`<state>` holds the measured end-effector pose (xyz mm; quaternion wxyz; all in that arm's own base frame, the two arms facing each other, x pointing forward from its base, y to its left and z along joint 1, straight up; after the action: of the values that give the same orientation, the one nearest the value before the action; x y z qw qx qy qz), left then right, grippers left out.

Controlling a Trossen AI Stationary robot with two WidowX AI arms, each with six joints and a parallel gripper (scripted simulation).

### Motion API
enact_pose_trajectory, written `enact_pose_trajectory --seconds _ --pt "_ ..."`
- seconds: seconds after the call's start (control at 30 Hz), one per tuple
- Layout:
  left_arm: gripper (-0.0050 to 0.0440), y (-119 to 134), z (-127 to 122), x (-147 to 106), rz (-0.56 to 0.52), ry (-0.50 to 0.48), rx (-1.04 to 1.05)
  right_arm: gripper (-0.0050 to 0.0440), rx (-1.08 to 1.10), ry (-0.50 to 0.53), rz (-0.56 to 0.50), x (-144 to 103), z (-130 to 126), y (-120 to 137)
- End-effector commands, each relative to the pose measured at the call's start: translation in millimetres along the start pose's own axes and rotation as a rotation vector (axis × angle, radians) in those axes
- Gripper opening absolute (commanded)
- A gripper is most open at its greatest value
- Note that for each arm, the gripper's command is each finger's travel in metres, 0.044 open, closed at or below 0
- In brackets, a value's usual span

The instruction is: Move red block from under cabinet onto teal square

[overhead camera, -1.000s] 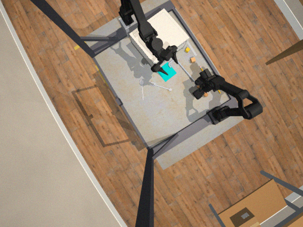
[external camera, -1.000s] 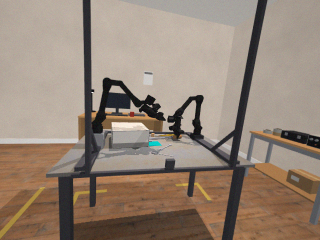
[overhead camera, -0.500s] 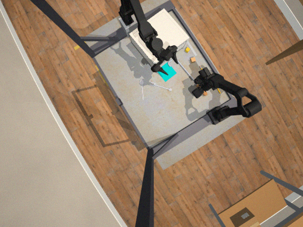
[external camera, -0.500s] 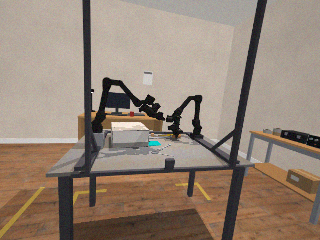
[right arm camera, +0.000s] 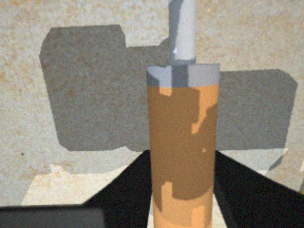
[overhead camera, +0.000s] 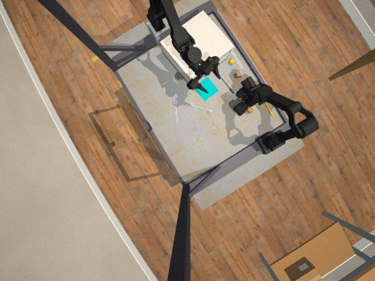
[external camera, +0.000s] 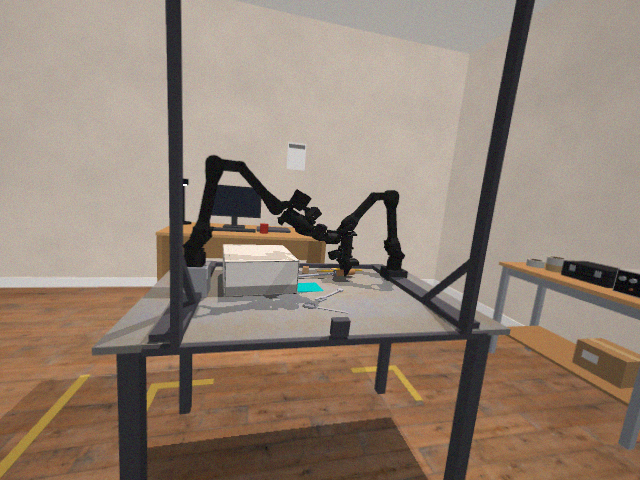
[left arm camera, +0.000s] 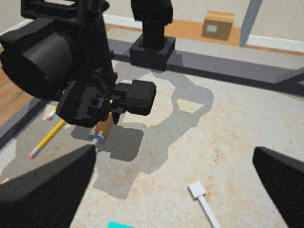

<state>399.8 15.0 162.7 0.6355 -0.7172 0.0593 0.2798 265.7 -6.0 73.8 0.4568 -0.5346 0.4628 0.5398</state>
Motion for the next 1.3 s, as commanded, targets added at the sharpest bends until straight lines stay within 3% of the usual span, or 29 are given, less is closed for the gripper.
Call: enact_pose_trajectory --seconds 0.0,0.47,1.03,1.27 --pt "0.0440 -9.5 -0.5 -4.2 -0.029 0.004 -0.009 0.0116 0.000 0.005 -0.027 -7.0 0.2 -18.0" --pt "0.0440 -9.5 -0.5 -4.2 -0.029 0.004 -0.009 0.0116 0.000 0.005 -0.029 -16.5 -0.5 -86.5" --pt "0.0440 -9.5 -0.5 -4.2 -0.029 0.004 -0.009 0.0116 0.000 0.005 -0.033 -17.9 -1.1 -150.0" --pt "0.0440 -9.5 -0.5 -4.2 -0.029 0.004 -0.009 0.0116 0.001 0.005 -0.034 -14.7 -1.9 -163.4"
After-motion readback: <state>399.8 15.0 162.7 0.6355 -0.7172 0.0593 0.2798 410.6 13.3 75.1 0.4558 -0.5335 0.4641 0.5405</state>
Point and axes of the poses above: on each arm, the point midway between the two fingers, 35 mm back from their tips, its own x axis out along the fingers, its own z axis across the jaws, y = z × x, the point moved 8 cm from there along -x, back along the fingers, and after that the axes turned 2 degrees about -x, right-handed, at the moved point
